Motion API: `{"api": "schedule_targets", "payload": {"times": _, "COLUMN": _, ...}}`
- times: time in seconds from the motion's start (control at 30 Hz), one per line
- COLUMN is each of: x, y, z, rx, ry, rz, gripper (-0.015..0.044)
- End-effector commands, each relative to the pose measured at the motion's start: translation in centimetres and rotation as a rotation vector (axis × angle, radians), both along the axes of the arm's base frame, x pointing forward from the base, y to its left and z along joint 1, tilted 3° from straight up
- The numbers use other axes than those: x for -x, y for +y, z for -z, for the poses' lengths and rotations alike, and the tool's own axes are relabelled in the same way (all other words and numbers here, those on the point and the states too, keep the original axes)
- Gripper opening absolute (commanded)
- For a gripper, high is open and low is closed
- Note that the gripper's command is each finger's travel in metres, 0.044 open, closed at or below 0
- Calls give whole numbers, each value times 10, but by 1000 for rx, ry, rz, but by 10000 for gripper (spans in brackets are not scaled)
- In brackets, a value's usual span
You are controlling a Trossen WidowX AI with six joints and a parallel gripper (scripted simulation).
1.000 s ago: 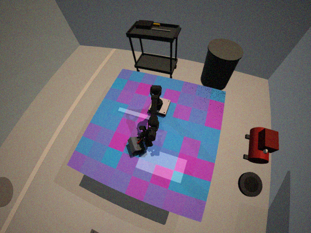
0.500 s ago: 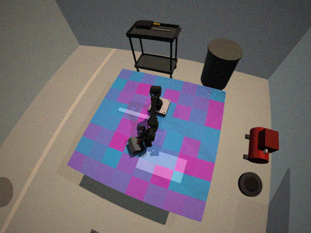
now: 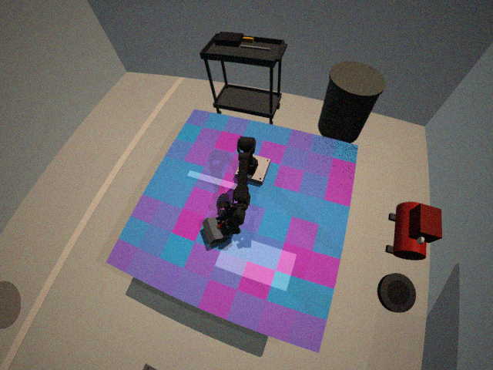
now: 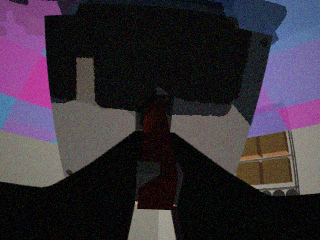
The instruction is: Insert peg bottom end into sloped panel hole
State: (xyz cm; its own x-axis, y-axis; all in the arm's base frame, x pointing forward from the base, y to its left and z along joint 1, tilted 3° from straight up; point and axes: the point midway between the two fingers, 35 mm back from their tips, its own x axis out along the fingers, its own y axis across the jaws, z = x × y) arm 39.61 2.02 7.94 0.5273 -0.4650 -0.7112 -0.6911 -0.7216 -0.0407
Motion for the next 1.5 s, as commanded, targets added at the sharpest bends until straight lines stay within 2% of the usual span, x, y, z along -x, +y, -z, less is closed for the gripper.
{"api": "schedule_targets", "payload": {"times": 0.0, "x": -1, "y": -2, "z": 2, "rx": 4, "ry": 3, "rz": -2, "gripper": 0}}
{"api": "schedule_targets", "payload": {"times": 0.83, "x": -3, "y": -3, "z": 6, "rx": 0, "ry": -1, "rz": 2, "gripper": 0}}
{"api": "schedule_targets", "payload": {"times": 1.37, "x": -2, "y": -1, "z": 3, "rx": 0, "ry": 0, "rz": 2, "gripper": 420}}
{"api": "schedule_targets", "payload": {"times": 1.4, "x": -1, "y": 0, "z": 2, "rx": 0, "ry": 0, "rz": 2, "gripper": 440}}
{"api": "schedule_targets", "payload": {"times": 1.47, "x": 1, "y": 2, "z": -1, "rx": 0, "ry": 1, "rz": 1, "gripper": 440}}
